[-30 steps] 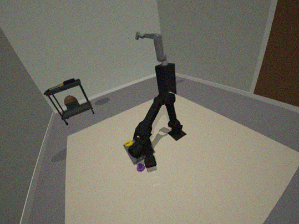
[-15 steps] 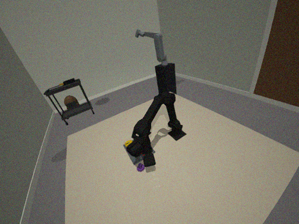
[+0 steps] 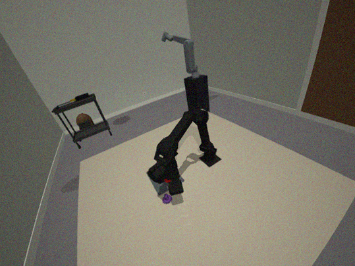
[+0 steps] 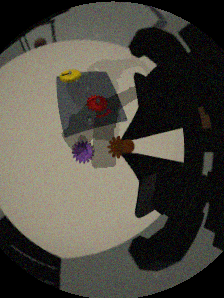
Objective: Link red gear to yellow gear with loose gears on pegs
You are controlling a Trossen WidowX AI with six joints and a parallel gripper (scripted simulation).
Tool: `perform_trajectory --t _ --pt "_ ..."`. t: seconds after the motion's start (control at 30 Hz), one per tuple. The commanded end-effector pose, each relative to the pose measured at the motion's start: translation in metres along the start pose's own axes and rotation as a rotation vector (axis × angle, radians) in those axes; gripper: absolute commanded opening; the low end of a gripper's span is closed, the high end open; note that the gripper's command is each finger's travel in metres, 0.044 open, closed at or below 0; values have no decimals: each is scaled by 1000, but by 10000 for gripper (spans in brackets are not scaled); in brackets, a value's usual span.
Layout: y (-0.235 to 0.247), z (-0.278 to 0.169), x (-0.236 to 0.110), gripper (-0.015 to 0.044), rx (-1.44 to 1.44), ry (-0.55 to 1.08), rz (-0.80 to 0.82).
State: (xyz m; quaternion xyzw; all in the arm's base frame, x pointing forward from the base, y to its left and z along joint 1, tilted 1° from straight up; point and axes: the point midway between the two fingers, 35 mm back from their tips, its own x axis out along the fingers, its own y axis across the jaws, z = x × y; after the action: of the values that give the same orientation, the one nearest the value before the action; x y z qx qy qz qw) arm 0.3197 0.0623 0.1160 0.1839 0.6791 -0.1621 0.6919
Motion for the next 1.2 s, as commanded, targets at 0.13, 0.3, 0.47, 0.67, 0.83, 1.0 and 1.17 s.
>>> perform_trajectory --t 0.13,0.3,0.47,0.67,0.83,1.0,1.17 --pt "2 0 -16 0 3 1 4" --pt "2 -1 -27 0 4 1 4" --pt "2 -1 -37 0 4 1 4" --pt "2 -3 -49 0 4 1 4" --pt "2 -4 -59 0 4 2 4" --pt "1 -6 -69 0 4 2 3" --pt "0 -8 -79 0 4 2 3"
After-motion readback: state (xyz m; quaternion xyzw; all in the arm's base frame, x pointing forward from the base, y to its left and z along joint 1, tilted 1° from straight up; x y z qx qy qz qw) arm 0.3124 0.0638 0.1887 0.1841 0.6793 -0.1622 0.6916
